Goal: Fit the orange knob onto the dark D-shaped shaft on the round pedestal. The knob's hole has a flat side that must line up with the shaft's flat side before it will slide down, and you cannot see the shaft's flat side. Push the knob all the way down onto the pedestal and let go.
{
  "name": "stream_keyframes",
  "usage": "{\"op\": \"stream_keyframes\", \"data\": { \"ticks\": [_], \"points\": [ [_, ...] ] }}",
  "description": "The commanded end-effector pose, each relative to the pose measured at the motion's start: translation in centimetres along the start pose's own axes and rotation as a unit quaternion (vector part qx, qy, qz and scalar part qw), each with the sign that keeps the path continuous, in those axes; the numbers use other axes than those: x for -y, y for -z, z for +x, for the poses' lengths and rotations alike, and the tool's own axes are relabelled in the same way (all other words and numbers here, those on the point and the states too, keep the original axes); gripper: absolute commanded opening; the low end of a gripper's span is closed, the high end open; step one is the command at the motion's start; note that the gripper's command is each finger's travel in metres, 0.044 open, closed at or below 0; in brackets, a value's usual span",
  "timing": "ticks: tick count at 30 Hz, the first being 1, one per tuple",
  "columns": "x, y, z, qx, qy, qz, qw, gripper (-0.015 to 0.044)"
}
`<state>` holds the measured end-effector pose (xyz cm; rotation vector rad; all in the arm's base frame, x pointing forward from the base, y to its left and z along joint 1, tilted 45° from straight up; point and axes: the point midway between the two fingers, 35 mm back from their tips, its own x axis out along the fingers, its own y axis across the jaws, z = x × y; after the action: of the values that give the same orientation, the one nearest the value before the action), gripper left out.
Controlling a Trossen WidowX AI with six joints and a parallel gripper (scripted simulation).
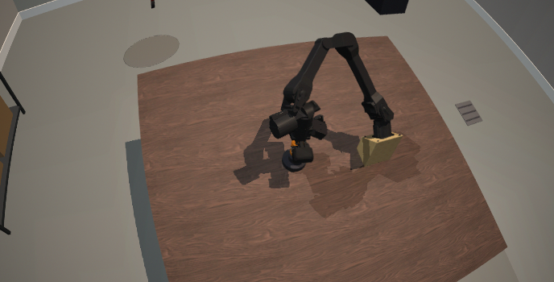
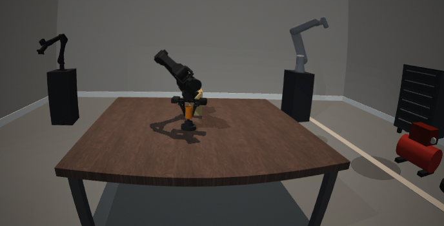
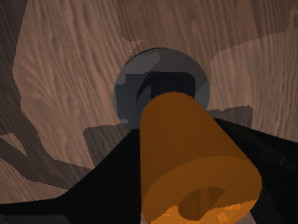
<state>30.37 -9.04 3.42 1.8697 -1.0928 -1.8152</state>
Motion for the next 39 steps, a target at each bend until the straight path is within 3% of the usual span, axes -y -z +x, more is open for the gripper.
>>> {"op": "stream_keyframes", "data": {
  "ticks": [1,35,39],
  "points": [
    [0.07,-0.11,0.06,0.0,0.001,-0.003,1.0,0.0],
    [0.05,-0.24,-0.26,0.0,0.001,-0.003,1.0,0.0],
    [0.1,-0.27,-0.28,0.0,0.001,-0.045,0.999,0.0]
  ]
}}
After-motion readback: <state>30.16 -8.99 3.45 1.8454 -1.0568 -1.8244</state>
